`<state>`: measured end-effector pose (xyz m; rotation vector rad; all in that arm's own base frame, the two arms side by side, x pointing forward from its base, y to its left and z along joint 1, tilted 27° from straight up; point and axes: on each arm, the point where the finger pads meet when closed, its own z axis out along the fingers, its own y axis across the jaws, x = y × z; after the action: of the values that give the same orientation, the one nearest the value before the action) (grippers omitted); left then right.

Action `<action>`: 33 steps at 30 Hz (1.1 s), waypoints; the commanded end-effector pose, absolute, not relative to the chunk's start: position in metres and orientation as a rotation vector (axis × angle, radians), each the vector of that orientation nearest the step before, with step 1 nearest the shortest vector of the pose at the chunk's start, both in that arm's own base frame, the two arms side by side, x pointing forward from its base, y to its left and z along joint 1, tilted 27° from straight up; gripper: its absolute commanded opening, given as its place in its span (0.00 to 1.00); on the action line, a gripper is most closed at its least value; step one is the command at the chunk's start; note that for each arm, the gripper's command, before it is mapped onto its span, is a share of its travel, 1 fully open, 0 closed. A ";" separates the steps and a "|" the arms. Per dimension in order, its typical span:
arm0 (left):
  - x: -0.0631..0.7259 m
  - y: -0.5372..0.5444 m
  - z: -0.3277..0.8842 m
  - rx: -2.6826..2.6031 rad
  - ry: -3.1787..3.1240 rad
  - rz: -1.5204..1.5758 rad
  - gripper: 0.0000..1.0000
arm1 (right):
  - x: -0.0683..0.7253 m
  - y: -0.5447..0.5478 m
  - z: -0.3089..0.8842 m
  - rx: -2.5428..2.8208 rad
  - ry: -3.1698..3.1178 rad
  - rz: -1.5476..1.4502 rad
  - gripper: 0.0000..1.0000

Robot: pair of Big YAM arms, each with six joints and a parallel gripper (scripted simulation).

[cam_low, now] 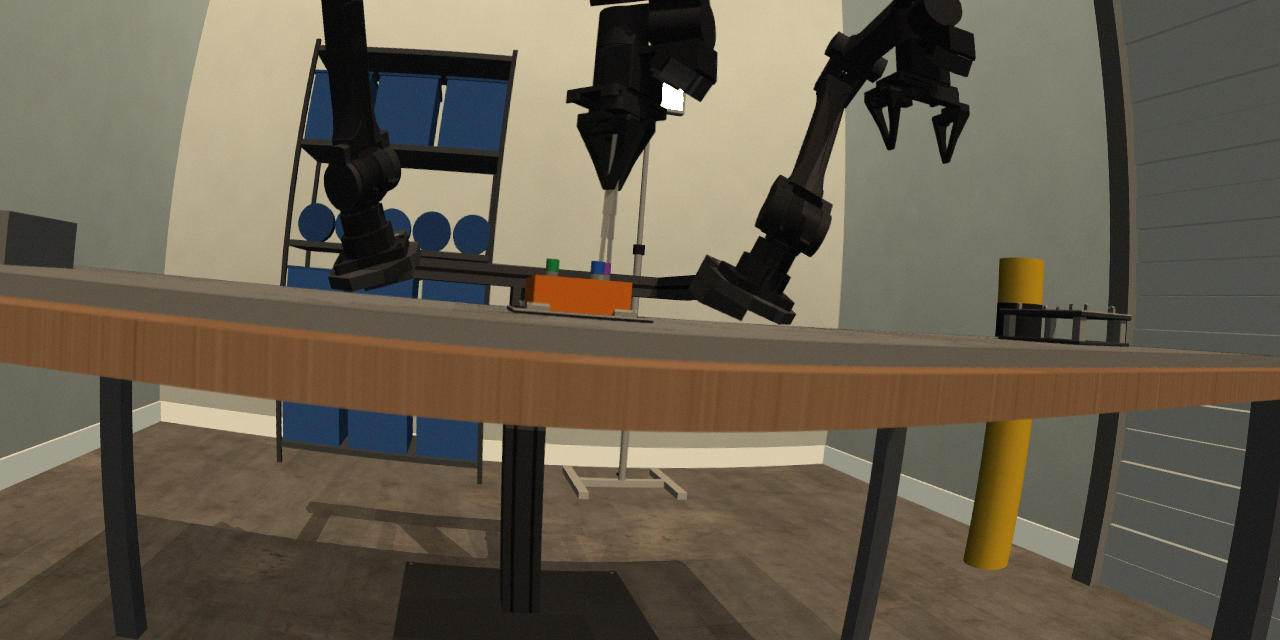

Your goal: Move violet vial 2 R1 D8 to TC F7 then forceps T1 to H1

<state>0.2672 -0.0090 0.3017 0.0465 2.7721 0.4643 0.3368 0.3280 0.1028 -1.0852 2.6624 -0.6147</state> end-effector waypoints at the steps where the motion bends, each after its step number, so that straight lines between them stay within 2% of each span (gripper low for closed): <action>1: 0.272 -0.011 0.315 0.030 2.743 0.449 1.00 | 0.342 0.328 0.094 -1.091 2.668 -0.618 0.09; 33: 0.272 -0.011 0.315 0.030 2.743 0.449 1.00 | 0.344 0.341 0.107 -1.075 2.655 -0.596 0.09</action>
<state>0.2672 -0.0090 0.3017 0.0465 2.7721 0.4643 0.3367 0.3274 0.1024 -1.0897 2.6640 -0.6190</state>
